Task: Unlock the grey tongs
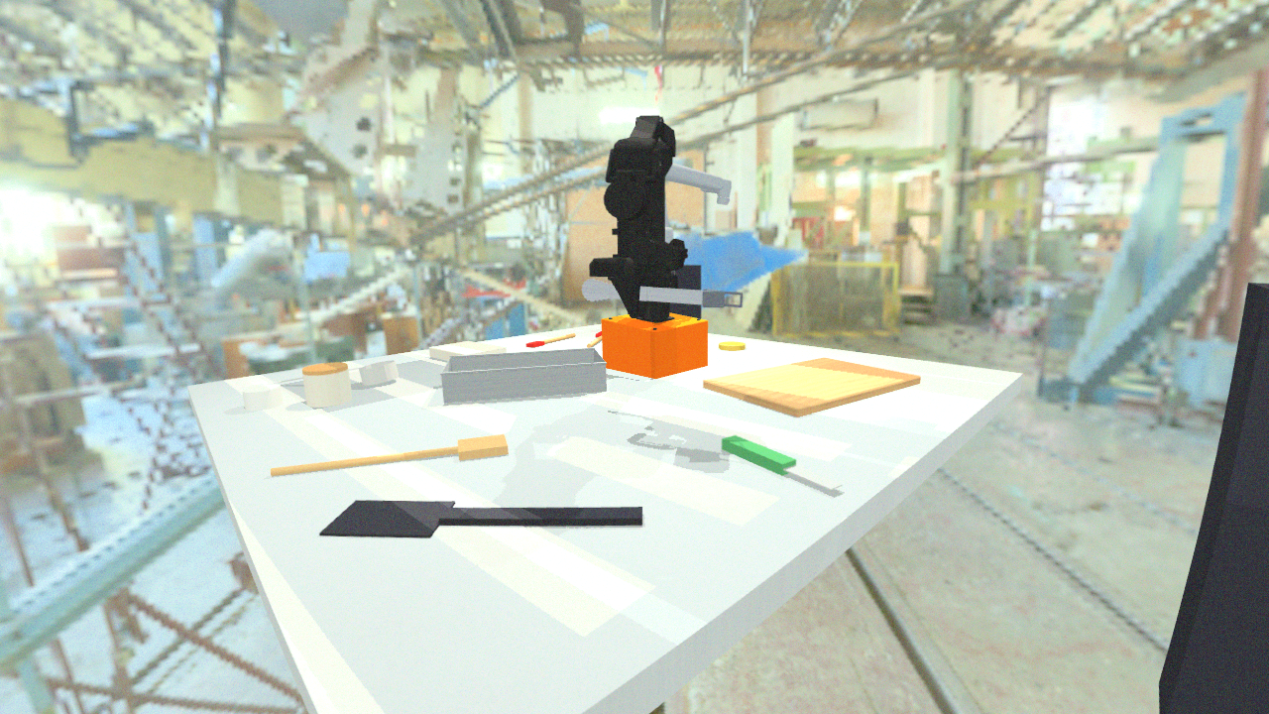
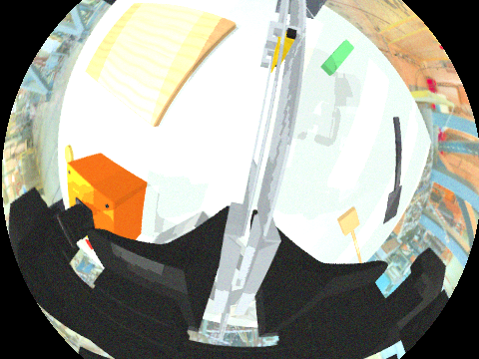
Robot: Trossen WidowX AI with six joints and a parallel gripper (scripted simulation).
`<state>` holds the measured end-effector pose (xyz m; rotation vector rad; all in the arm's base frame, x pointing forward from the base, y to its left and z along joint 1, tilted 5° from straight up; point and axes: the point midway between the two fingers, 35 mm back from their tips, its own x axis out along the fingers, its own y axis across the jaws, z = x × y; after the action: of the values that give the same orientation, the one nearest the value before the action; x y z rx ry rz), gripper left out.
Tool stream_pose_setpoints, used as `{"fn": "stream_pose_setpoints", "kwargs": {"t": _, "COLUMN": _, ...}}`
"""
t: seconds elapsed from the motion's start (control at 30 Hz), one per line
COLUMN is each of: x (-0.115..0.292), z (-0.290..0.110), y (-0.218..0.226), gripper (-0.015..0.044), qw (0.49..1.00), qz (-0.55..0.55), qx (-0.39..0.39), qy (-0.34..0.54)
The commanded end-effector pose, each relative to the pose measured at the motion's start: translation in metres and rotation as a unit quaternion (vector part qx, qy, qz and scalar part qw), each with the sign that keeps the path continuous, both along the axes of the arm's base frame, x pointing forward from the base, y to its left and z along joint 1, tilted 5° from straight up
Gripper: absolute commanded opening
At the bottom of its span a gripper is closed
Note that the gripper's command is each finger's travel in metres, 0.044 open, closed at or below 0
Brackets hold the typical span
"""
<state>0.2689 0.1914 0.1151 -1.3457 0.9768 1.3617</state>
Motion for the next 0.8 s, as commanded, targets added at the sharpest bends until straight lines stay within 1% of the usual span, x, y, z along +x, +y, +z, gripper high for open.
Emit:
{"fn": "stream_pose_setpoints", "kwargs": {"t": 0.0, "x": -0.016, "z": 0.004, "y": 0.021, "gripper": -0.0150, "qw": 0.999, "qz": 0.038, "qx": 0.001, "qy": -0.005}}
{"fn": "stream_pose_setpoints", "kwargs": {"t": 0.27, "x": -0.025, "z": 0.004, "y": 0.030, "gripper": -0.0150, "qw": 0.998, "qz": 0.057, "qx": 0.000, "qy": -0.006}}
{"fn": "stream_pose_setpoints", "kwargs": {"t": 0.77, "x": -0.086, "z": 0.004, "y": 0.085, "gripper": -0.0150, "qw": 0.985, "qz": 0.172, "qx": -0.006, "qy": -0.012}}
